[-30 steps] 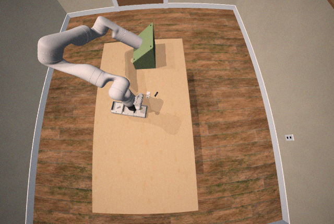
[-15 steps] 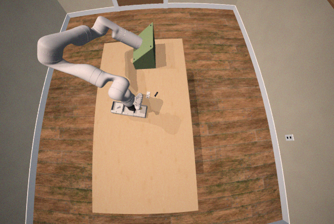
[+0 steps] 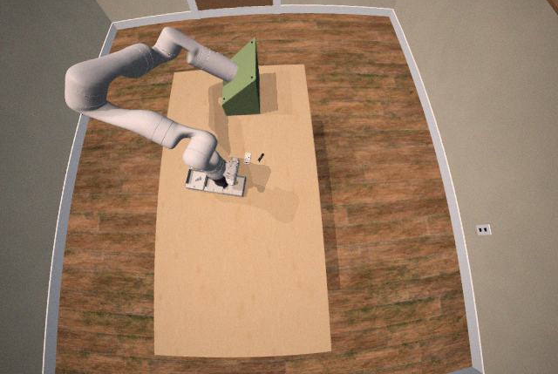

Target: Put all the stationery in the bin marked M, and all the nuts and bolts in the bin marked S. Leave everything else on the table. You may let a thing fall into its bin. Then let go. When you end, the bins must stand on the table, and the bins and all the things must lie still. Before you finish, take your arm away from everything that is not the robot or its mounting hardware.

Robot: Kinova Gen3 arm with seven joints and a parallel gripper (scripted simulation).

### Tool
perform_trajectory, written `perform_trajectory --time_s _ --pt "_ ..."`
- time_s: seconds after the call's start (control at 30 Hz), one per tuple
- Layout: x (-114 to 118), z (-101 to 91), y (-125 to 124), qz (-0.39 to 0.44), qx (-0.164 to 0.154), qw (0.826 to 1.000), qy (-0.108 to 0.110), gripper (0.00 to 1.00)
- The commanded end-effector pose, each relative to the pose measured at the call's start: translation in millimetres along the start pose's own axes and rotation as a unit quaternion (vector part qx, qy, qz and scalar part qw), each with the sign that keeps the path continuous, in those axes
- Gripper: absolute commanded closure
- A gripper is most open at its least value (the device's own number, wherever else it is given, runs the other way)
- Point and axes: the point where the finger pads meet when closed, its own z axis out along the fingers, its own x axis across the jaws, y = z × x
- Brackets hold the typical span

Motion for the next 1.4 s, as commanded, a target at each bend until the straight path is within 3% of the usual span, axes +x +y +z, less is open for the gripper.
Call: perform_trajectory --time_s 0.0,0.53,0.97,1.0,1.37 --pt "-2 6.7 0 -0.001 -0.001 1.000 -0.002 1.00" --pt "-2 34.1 0 -0.001 -0.001 1.000 -0.002 1.00" --pt "-2 34.1 0 -0.001 -0.001 1.000 -0.002 1.00" --pt "-2 34.1 0 -0.001 -0.001 1.000 -0.002 0.41" --pt "-2 34.0 0 -0.001 -0.001 1.000 -0.002 0.41"
